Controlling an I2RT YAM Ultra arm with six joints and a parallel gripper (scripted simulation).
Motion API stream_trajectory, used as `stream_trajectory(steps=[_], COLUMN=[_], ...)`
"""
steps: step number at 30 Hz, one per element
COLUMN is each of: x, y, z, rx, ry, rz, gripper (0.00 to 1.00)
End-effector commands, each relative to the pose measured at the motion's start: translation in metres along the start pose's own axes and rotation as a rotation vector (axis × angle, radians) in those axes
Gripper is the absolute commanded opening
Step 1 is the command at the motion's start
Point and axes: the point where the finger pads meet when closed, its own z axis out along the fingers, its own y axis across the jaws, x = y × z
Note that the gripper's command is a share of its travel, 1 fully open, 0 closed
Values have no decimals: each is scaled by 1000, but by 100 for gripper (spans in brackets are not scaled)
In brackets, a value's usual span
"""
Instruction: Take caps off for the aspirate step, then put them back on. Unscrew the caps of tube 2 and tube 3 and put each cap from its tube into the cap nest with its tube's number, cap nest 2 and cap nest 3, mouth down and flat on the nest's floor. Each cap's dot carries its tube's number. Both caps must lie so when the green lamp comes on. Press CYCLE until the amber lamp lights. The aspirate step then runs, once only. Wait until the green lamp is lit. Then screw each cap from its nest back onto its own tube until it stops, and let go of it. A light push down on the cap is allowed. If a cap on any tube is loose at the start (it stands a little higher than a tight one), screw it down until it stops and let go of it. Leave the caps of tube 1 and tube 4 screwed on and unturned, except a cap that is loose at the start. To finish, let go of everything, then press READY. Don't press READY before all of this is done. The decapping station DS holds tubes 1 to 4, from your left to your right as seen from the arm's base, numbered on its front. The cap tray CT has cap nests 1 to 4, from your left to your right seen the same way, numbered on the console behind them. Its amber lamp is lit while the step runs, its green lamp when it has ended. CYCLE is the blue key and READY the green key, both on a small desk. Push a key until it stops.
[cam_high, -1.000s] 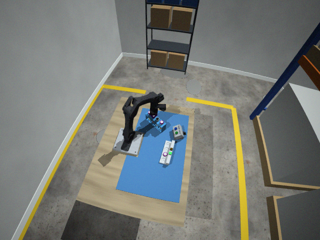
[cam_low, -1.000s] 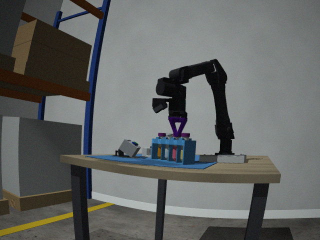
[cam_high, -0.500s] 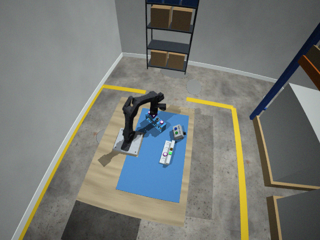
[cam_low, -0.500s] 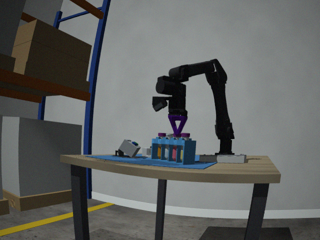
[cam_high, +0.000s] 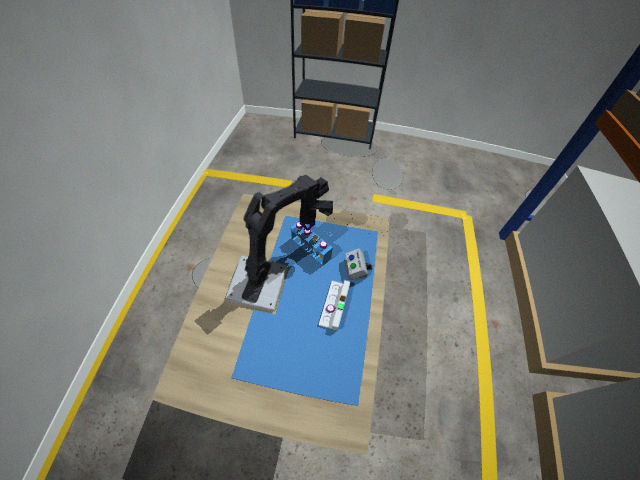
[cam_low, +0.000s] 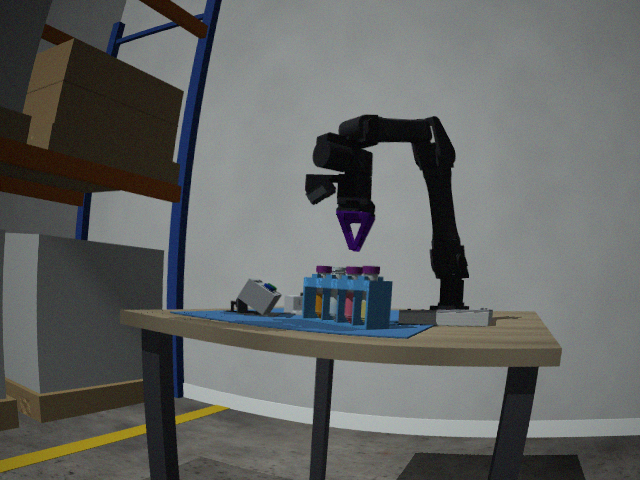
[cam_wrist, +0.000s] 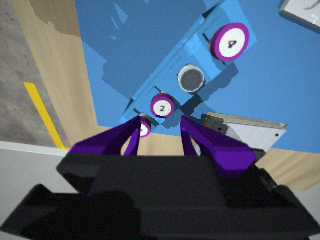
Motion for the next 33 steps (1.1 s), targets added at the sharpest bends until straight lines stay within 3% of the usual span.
stream_trajectory(steps=[1,3,12,14,29,31,33], x=[-1,-7,-32,-32,-73,-73,-79], y=[-9,-25,-96,-96,-215,-215,-230], z=[-5,-5,-5,-5,-6,-6,-6], rx=[1,1,3,3,7,7,7], ry=[0,-1,-2,-2,-4,-4,-4], rz=[84,248,248,248,248,248,248], gripper=[47,47,47,47,47,47,47])
